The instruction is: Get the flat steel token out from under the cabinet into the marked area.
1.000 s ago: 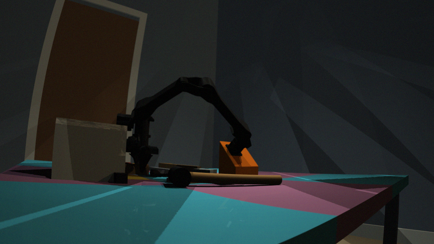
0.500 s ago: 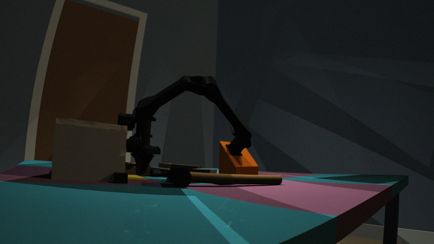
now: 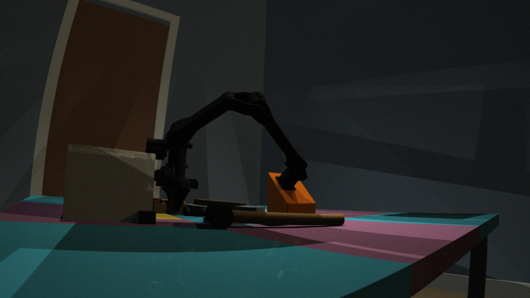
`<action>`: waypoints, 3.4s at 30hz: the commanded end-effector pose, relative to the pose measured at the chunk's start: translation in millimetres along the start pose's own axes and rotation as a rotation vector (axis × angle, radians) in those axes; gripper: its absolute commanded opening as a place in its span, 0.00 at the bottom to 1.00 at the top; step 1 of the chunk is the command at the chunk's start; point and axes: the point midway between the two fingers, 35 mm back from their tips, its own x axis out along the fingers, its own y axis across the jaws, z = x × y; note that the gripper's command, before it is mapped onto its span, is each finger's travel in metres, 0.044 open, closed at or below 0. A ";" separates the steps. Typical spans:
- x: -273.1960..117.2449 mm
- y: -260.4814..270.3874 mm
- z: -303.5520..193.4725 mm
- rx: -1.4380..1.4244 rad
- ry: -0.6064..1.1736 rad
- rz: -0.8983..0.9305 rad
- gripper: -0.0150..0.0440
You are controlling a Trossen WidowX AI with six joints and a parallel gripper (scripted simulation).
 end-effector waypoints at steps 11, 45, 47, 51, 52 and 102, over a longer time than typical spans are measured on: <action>0.9 -0.2 -14.3 -0.003 -0.001 0.006 0.25; 1.3 -1.4 -49.4 -0.001 0.000 0.005 0.25; 1.3 -1.5 -51.6 -0.001 0.000 0.005 0.25; 1.4 -1.6 -56.1 -0.001 0.001 0.005 0.25; 1.4 -1.7 -57.2 -0.001 0.001 0.005 0.25; 1.6 -4.1 -118.7 0.002 0.003 0.004 0.25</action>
